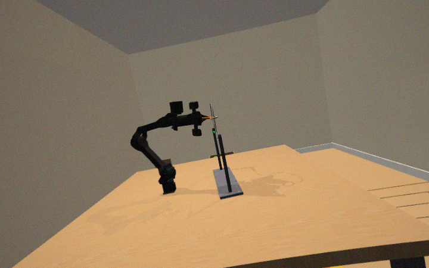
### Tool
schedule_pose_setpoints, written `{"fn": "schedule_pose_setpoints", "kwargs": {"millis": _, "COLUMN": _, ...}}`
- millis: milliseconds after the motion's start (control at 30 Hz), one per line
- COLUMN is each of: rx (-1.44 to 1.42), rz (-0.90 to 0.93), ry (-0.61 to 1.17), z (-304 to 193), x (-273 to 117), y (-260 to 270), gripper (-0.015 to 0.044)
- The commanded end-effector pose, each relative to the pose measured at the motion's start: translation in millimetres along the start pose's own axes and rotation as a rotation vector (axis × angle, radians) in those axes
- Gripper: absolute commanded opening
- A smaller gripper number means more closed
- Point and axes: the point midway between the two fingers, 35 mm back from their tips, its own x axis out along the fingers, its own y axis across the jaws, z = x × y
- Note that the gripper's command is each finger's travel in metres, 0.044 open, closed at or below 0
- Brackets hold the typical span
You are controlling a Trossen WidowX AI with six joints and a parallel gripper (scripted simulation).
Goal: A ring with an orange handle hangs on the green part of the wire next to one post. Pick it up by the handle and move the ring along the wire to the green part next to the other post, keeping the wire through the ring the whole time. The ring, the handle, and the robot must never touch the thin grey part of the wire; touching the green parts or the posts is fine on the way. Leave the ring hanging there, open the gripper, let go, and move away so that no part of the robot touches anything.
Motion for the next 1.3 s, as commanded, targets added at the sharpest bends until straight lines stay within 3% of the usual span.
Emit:
{"fn": "schedule_pose_setpoints", "kwargs": {"millis": 0, "rx": -0.053, "rz": -0.034, "ry": -0.008, "z": 2, "x": 1, "y": 0, "gripper": -0.015}}
{"fn": "schedule_pose_setpoints", "kwargs": {"millis": 1267, "rx": -0.507, "rz": -0.317, "ry": -0.06, "z": 7, "x": 0, "y": -17, "gripper": -0.015}}
